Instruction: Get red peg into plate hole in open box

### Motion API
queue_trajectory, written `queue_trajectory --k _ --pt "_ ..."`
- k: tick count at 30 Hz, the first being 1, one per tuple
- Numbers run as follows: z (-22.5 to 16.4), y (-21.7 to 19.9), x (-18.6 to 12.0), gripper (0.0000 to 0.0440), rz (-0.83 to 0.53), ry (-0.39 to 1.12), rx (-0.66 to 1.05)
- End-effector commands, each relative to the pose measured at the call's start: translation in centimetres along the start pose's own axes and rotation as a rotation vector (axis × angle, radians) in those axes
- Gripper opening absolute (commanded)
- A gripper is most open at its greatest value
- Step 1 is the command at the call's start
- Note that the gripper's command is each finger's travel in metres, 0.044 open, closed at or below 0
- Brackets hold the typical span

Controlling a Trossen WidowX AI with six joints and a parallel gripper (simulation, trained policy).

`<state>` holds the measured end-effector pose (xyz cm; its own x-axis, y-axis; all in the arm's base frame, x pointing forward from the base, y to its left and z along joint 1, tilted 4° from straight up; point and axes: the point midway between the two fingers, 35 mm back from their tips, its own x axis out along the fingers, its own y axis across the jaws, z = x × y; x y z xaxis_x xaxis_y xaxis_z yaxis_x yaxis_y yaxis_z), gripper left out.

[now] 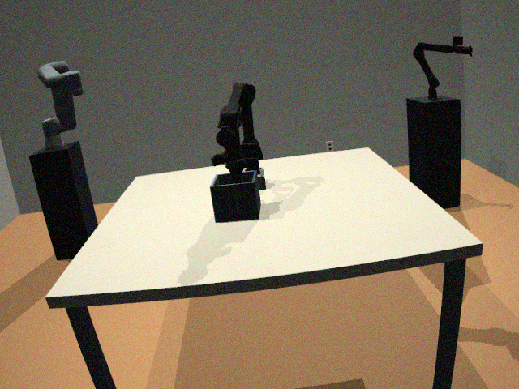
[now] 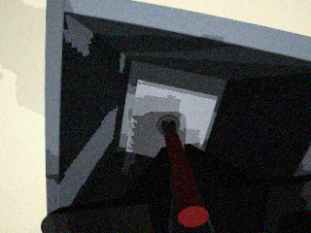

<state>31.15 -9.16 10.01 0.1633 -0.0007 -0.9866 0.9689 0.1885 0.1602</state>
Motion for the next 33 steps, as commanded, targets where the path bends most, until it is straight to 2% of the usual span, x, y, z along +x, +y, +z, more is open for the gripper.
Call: queue_trajectory --k 1,9,13,16,18,33 --pt "0.2 0.2 1.1 0.0000 -0.001 0.010 -0.019" --pt "0.4 0.4 3.3 0.0002 -0.015 0.019 -0.055" --pt "0.5 0.4 4.0 0.0040 -0.034 0.019 -0.071" --pt "0.6 0.6 4.2 0.0104 -0.044 0.023 -0.082" --pt "0.5 0.6 4.2 0.0120 -0.050 0.033 -0.087" --pt "1.3 2.0 0.8 0.0197 0.034 0.145 -0.043"
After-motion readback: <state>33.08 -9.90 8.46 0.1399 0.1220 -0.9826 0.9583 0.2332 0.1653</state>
